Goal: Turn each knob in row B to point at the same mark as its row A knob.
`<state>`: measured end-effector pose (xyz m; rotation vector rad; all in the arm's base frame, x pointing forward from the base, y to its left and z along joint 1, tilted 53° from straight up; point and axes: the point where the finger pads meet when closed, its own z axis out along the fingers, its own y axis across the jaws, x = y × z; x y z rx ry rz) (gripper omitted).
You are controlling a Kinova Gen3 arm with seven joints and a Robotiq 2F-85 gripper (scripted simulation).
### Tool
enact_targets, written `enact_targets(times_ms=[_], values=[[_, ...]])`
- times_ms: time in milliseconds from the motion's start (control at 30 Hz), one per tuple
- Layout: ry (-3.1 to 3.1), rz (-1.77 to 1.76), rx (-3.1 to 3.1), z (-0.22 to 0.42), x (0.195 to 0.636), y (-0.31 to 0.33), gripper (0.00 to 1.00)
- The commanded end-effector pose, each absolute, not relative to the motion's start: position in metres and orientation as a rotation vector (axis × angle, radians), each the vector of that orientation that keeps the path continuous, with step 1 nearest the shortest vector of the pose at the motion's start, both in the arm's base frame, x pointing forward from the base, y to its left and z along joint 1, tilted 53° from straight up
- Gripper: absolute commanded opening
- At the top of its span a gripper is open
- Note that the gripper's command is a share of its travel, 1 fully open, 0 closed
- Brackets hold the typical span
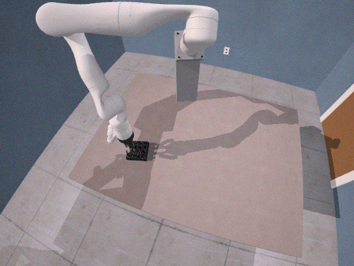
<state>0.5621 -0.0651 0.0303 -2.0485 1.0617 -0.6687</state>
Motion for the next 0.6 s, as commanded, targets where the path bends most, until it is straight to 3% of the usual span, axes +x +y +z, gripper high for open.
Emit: enact_targets(times_ms=[0, 567], values=[[1.060, -0.665, -2.047, 0.0285, 0.5639, -0.0623, 0.19], [1.060, -0.665, -2.047, 0.0262, 0.5667, -0.0608, 0.19]])
